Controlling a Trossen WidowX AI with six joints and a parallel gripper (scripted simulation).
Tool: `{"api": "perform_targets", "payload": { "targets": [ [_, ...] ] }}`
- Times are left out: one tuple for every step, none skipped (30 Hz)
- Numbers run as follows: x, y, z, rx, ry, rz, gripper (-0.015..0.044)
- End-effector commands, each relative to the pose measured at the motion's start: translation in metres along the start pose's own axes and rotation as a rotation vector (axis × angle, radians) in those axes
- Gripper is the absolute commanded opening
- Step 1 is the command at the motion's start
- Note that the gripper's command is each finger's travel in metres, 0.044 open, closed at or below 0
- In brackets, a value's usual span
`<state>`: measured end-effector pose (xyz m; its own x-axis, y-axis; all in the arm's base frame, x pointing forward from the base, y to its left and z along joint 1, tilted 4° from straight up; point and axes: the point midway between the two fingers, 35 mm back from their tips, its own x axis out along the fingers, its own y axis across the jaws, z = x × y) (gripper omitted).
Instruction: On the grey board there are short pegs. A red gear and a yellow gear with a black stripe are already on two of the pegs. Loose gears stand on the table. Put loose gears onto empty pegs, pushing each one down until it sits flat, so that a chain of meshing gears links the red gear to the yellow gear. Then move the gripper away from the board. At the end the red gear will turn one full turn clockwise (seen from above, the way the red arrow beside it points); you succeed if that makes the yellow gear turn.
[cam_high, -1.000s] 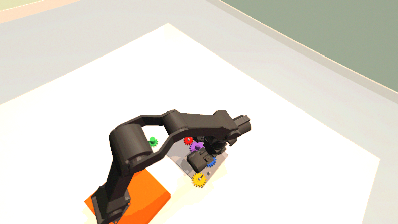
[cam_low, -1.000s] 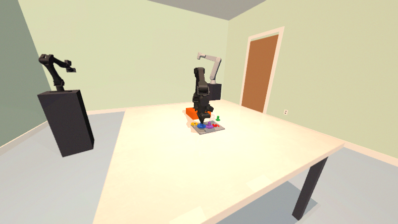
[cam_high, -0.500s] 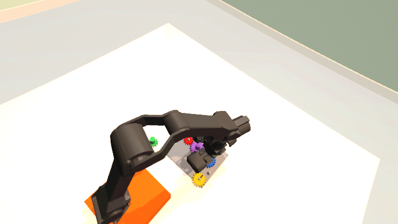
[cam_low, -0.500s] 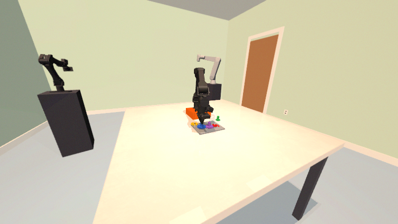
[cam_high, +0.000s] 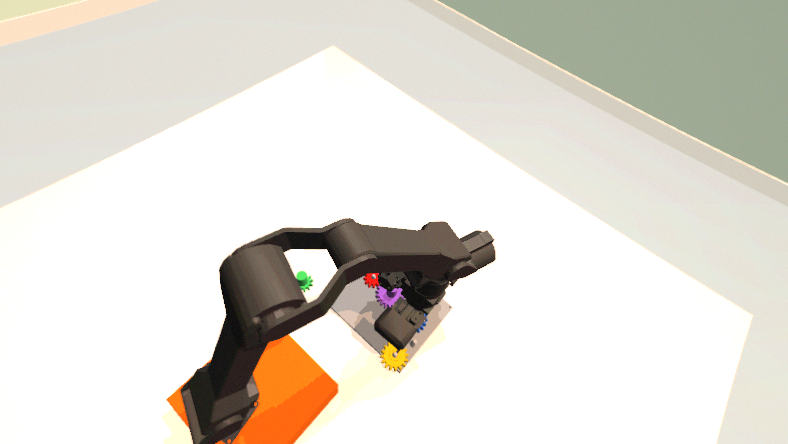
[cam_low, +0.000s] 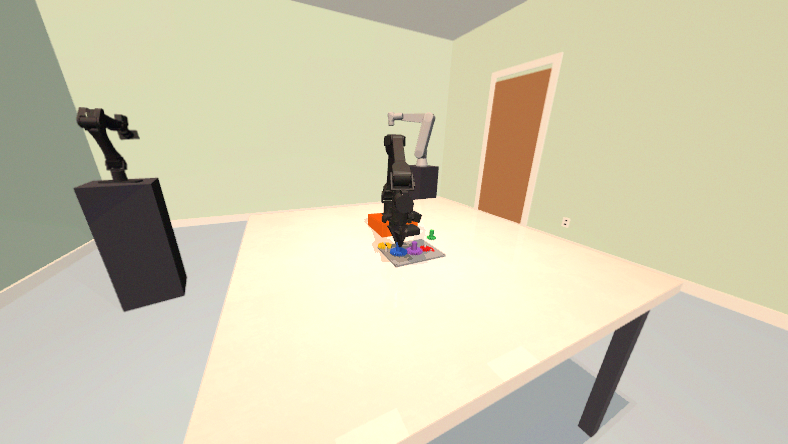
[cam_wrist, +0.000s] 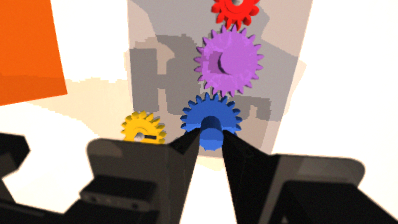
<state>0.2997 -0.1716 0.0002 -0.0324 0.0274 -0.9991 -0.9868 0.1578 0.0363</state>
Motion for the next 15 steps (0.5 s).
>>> {"api": "perform_targets", "payload": {
  "targets": [
    [0.0015, -0.0004, -0.0004, 0.003, 0.002, 0.001, 0.0],
    [0.0017, -0.0005, -0.0003, 0.01, 0.002, 0.001, 0.0],
    [0.0019, -0.0006, -0.0001, 0.019, 0.002, 0.001, 0.0],
    [0.002, -0.0006, 0.0, 0.031, 0.002, 0.001, 0.0],
    [0.0021, -0.0006, 0.0002, 0.047, 0.002, 0.001, 0.0],
    [0.0022, -0.0005, 0.0004, 0.064, 0.002, 0.001, 0.0],
    [0.0022, -0.0004, 0.0005, 0.083, 0.002, 0.001, 0.0],
    [0.0022, -0.0003, 0.0007, 0.102, 0.002, 0.001, 0.0],
    [0.0022, -0.0001, 0.0007, 0.121, 0.002, 0.001, 0.0],
    [0.0023, 0.0001, 0.0007, 0.141, 0.002, 0.001, 0.0],
    [0.0023, 0.0003, 0.0007, 0.16, 0.002, 0.001, 0.0],
    [0.0026, 0.0004, 0.0006, 0.18, 0.002, 0.001, 0.0],
    [0.0022, 0.0004, 0.0006, 0.176, 0.002, 0.001, 0.0026],
    [0.0014, 0.0004, 0.0006, 0.169, 0.002, 0.001, 0.0053],
    [0.0005, 0.0003, 0.0005, 0.162, 0.002, 0.001, 0.0079]
  ]
}}
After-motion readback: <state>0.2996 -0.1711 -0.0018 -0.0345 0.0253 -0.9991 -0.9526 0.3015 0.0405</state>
